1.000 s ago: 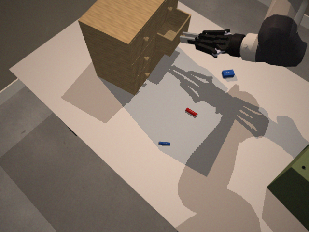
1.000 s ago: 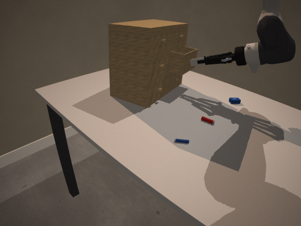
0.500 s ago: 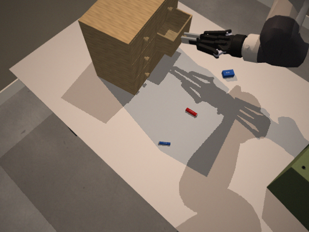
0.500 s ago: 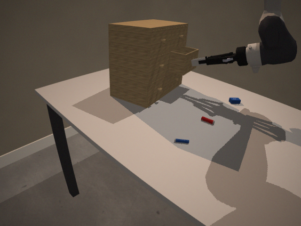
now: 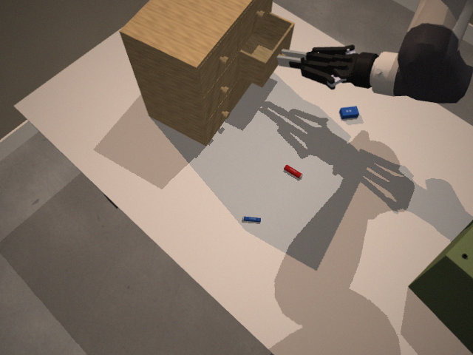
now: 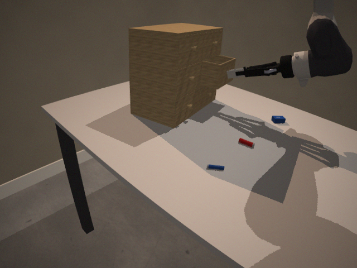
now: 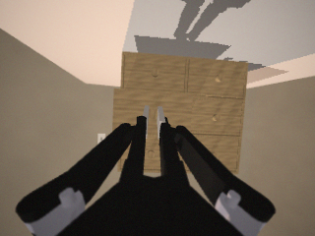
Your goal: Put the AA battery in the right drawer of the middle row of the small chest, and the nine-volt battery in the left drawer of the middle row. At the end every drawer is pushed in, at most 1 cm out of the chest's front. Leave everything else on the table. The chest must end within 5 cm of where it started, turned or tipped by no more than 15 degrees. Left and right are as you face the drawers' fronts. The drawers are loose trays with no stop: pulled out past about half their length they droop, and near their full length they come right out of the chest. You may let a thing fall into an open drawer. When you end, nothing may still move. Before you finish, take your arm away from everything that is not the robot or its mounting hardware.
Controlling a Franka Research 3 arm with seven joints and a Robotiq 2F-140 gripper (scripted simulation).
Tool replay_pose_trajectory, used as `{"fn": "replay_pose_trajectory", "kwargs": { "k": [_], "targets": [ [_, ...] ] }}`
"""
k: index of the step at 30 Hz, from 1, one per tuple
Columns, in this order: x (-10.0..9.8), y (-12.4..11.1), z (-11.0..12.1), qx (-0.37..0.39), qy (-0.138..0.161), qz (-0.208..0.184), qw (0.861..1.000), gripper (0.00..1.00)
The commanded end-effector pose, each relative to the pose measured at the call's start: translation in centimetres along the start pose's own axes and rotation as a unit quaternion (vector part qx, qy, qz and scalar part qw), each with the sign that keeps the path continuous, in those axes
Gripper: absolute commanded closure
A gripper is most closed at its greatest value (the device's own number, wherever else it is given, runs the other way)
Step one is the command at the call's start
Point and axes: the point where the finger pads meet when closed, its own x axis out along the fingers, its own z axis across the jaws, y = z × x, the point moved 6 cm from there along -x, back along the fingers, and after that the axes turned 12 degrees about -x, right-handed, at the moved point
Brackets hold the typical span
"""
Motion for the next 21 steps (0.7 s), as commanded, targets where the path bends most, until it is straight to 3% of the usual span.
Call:
{"fn": "replay_pose_trajectory", "kwargs": {
  "k": [1,11,21],
  "targets": [
    [-0.15,0.07,0.0,-0.002,0.0,0.001,1.0,0.9],
    [-0.15,0.07,0.0,-0.002,0.0,0.001,1.0,0.8],
    [-0.74,0.28,0.05,-0.002,0.0,0.001,1.0,0.8]
  ]
}}
